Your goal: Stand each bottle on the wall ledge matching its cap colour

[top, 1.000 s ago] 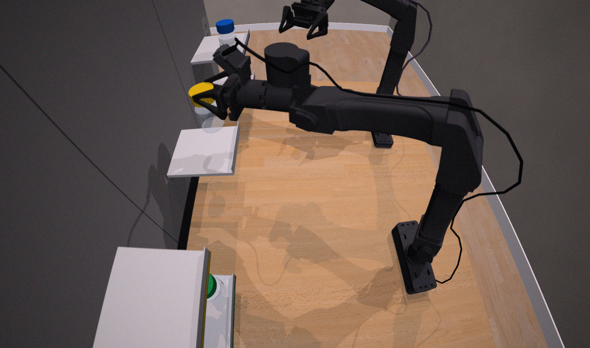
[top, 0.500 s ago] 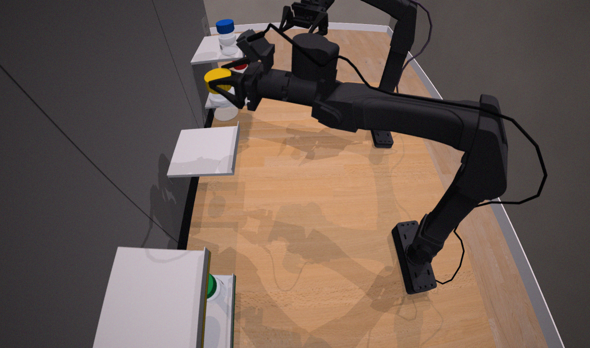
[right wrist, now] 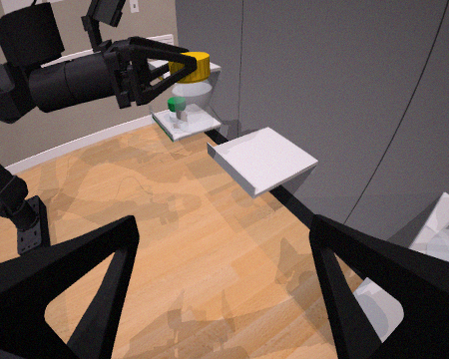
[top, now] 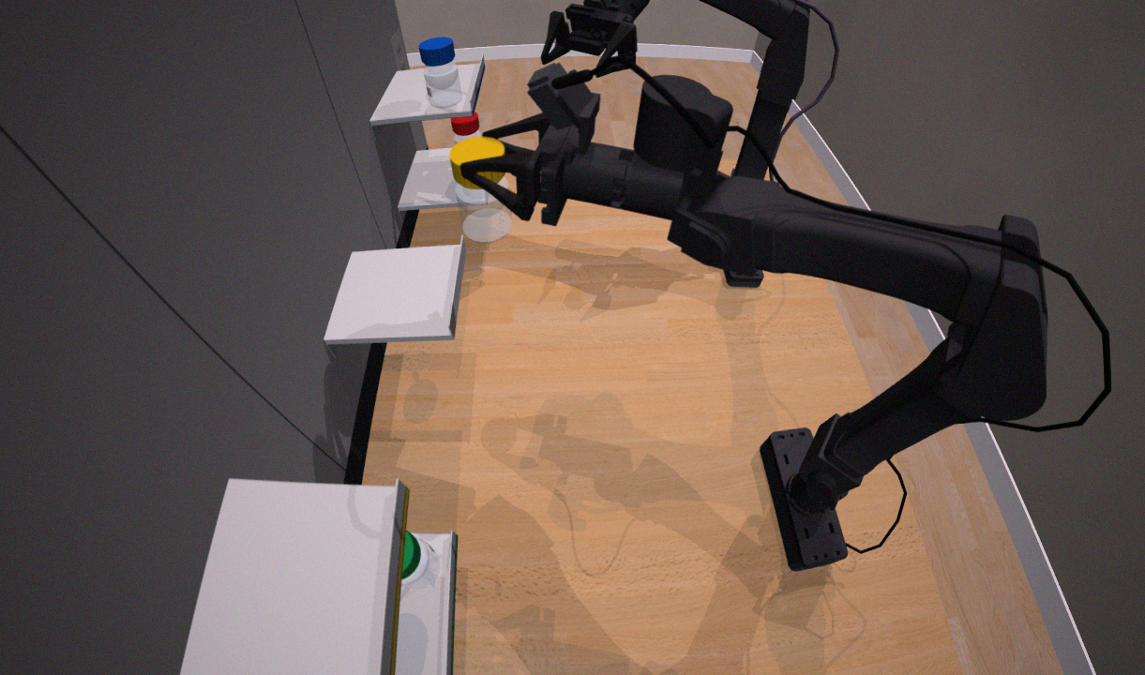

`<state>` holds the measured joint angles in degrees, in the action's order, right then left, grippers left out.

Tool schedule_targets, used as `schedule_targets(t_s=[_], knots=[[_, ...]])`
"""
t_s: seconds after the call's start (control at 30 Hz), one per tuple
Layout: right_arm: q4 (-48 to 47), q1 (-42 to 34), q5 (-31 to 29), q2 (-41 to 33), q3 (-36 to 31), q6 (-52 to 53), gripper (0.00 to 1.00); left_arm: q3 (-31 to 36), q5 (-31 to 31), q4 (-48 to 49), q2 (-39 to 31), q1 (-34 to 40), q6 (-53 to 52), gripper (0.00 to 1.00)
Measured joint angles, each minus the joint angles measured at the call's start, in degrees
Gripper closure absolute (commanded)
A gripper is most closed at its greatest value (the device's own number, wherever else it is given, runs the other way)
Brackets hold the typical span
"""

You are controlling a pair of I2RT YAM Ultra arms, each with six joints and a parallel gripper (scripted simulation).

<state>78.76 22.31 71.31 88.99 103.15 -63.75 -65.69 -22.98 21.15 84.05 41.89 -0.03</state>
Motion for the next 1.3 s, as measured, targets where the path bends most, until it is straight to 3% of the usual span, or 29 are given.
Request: schedule_targets(t_s=[0.43, 0.77, 1.0, 1.13, 1.3], knots=[[0.0, 0.0, 0.0, 0.0, 0.0, 0.0, 0.11, 4.9, -3.0, -1.9, -2.0, 0.9, 0.0, 0.50], [0.0, 0.0, 0.0, 0.0, 0.0, 0.0, 0.11, 4.9, -3.4, -2.5, -2.1, 0.9, 0.0, 0.50], [0.0, 0.0, 0.0, 0.0, 0.0, 0.0, 0.11, 0.8, -2.7, -11.5, -2.1, 0.9, 0.0, 0.50], [0.0, 0.0, 0.0, 0.0, 0.0, 0.0, 0.11, -1.7, 2.3, -14.4, -4.1, -1.1, 0.0, 0.50], [0.0, 0.0, 0.0, 0.0, 0.0, 0.0, 0.11, -1.7, 13.3, -17.0, -10.7, -12.5, 0.0, 0.50]])
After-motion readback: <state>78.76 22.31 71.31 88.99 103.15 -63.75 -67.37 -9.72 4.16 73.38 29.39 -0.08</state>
